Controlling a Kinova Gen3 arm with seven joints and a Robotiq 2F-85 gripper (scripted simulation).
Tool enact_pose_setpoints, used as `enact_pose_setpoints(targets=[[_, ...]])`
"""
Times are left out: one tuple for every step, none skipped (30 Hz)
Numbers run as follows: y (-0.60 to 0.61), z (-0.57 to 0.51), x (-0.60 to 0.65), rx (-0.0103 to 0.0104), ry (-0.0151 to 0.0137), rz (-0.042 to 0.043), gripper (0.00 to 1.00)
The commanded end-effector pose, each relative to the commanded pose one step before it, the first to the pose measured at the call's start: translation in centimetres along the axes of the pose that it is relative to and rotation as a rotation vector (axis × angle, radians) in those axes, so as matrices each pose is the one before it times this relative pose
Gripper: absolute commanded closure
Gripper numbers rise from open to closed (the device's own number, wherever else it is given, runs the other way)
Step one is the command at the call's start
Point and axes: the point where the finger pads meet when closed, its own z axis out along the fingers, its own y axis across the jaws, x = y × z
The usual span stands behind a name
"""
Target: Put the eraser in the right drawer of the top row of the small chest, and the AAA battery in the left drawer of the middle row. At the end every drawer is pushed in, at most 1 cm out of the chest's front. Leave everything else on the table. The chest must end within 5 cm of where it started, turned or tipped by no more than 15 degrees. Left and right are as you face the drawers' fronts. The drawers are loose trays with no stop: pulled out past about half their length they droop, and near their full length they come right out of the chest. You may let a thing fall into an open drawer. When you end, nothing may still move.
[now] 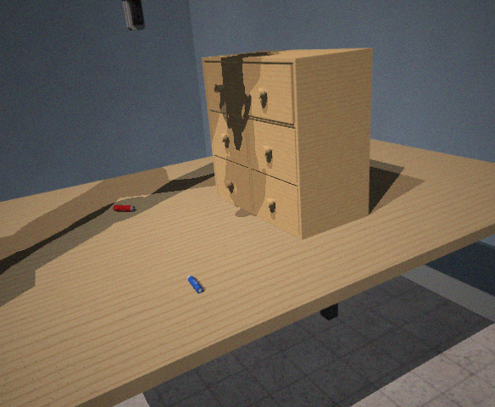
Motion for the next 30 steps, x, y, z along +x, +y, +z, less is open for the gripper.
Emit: enact_pose_setpoints(targets=[[0.010, -0.057, 0.023, -0.00065, 0.00154, 0.00002, 1.00], [0.000, 0.000, 0.000, 0.00000, 0.00000, 0.00000, 1.00], [0.000, 0.000, 0.000, 0.00000, 0.00000, 0.00000, 1.00], [0.000, 0.000, 0.000, 0.00000, 0.00000, 0.00000, 1.00], [0.000, 0.000, 0.000, 0.00000, 0.00000, 0.00000, 1.00], [0.000, 0.000, 0.000, 0.00000, 0.00000, 0.00000, 1.00], [0.000, 0.000, 0.000, 0.00000, 0.00000, 0.00000, 1.00], [0.000, 0.000, 0.000, 0.00000, 0.00000, -0.00002, 1.00], [-0.001, 0.001, 0.000, 0.00000, -0.00002, -0.00015, 1.00], [-0.002, 0.002, 0.000, -0.00001, -0.00004, -0.00041, 1.00], [-0.003, 0.004, 0.001, -0.00002, -0.00008, -0.00078, 1.00], [-0.005, 0.007, 0.001, -0.00003, -0.00013, -0.00126, 1.00], [-0.007, 0.010, 0.001, -0.00004, -0.00019, -0.00184, 1.00], [-0.010, 0.014, 0.002, -0.00006, -0.00026, -0.00252, 1.00], [-0.013, 0.018, 0.002, -0.00008, -0.00034, -0.00329, 1.00], [-0.017, 0.023, 0.003, -0.00010, -0.00043, -0.00414, 1.00], [-0.020, 0.028, 0.004, -0.00012, -0.00053, -0.00507, 1.00], [-0.024, 0.034, 0.005, -0.00014, -0.00063, -0.00607, 1.00], [-0.029, 0.040, 0.006, -0.00016, -0.00074, -0.00714, 1.00], [0.000, 0.000, 0.000, 0.00000, 0.00000, 0.00000, 1.00], [0.000, 0.000, 0.000, 0.00000, 0.00000, 0.00000, 1.00], [-0.033, 0.046, 0.007, -0.00017, -0.00085, -0.00827, 1.00], [-0.038, 0.052, 0.008, -0.00019, -0.00097, -0.00945, 1.00], [-0.043, 0.059, 0.010, -0.00021, -0.00109, -0.01068, 1.00], [-0.048, 0.066, 0.012, -0.00022, -0.00121, -0.01196, 1.00], [-0.053, 0.073, 0.014, -0.00024, -0.00133, -0.01327, 1.00], [-0.059, 0.080, 0.016, -0.00024, -0.00146, -0.01462, 1.00], [-0.064, 0.087, 0.018, -0.00025, -0.00158, -0.01600, 1.00], [-0.070, 0.094, 0.021, -0.00025, -0.00170, -0.01740, 1.00], [-0.075, 0.101, 0.024, -0.00024, -0.00182, -0.01883, 1.00]])
